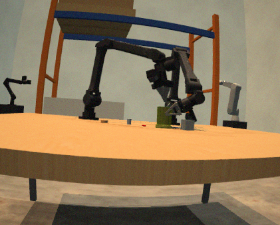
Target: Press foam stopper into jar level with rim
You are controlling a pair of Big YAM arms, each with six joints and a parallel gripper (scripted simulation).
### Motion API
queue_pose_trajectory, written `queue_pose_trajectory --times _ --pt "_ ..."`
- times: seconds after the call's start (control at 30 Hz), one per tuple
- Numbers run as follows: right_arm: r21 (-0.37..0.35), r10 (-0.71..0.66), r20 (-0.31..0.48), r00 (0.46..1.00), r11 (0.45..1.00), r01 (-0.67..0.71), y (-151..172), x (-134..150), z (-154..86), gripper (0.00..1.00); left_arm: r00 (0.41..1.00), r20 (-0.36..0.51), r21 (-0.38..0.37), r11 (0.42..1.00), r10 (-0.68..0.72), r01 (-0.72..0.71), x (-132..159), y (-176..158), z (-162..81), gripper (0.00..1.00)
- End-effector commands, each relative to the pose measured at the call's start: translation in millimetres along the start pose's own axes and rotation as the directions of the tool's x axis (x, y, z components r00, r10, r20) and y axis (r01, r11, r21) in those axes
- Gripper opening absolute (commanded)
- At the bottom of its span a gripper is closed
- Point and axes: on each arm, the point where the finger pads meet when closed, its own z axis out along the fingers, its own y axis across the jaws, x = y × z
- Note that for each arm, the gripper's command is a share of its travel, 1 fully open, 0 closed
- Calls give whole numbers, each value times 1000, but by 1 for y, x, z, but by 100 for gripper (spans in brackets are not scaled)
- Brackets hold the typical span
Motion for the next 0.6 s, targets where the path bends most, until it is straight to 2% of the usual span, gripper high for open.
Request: queue_pose_trajectory --times 0.0,0.1,0.17,0.4,0.5,0.53,0.57 --pt "-67 -21 -3 1000 998 21 26 5 -37 0 1000 7 1 1000 1 -1 3 -14 7 64" --pt "-80 -20 -4 1000 997 20 28 5 -47 0 1000 7 1 1000 1 -1 3 -14 7 64" --pt "-58 -20 -3 1000 998 20 27 5 -34 0 1000 7 1 1000 1 -1 3 -14 7 64" --pt "-84 -20 -4 1000 996 20 28 5 -47 0 1000 7 1 1000 1 -1 3 -14 7 64" --pt "-80 -20 -4 1000 997 20 27 5 -45 0 1000 7 1 1000 1 -1 3 -14 7 64" --pt "-48 -9 -3 1000 999 9 21 3 -27 0 1000 7 1 1000 1 -1 3 -14 7 64" --pt "-71 -20 -4 1000 997 20 28 5 -38 0 1000 7 1 1000 1 -1 3 -14 7 64"
